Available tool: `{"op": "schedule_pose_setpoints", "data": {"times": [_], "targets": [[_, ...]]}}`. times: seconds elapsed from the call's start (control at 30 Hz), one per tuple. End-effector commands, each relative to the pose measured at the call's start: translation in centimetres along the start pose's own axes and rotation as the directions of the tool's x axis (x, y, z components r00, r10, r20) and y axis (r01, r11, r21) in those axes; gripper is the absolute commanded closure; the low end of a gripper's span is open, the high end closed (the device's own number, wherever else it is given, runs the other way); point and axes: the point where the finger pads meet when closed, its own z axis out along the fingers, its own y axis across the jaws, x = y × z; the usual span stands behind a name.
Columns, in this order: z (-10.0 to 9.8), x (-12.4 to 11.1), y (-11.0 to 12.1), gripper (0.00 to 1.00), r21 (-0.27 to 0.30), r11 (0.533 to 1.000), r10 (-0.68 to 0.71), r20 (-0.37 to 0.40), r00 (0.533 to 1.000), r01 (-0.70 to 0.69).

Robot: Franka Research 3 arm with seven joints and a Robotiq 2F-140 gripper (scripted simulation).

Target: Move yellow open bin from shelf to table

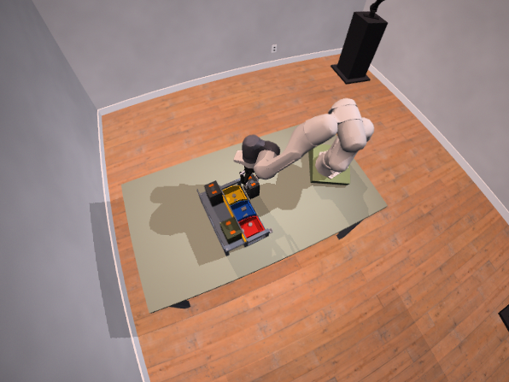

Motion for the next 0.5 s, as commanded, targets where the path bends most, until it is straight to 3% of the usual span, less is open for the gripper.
{"op": "schedule_pose_setpoints", "data": {"times": [0.0,0.47], "targets": [[-0.63,0.64,-0.68,1.0,0.017,1.0,0.003,-0.014,1.0,-0.003],[-0.52,0.55,-0.58,1.0,0.014,1.0,0.002,-0.012,1.0,-0.002]]}}
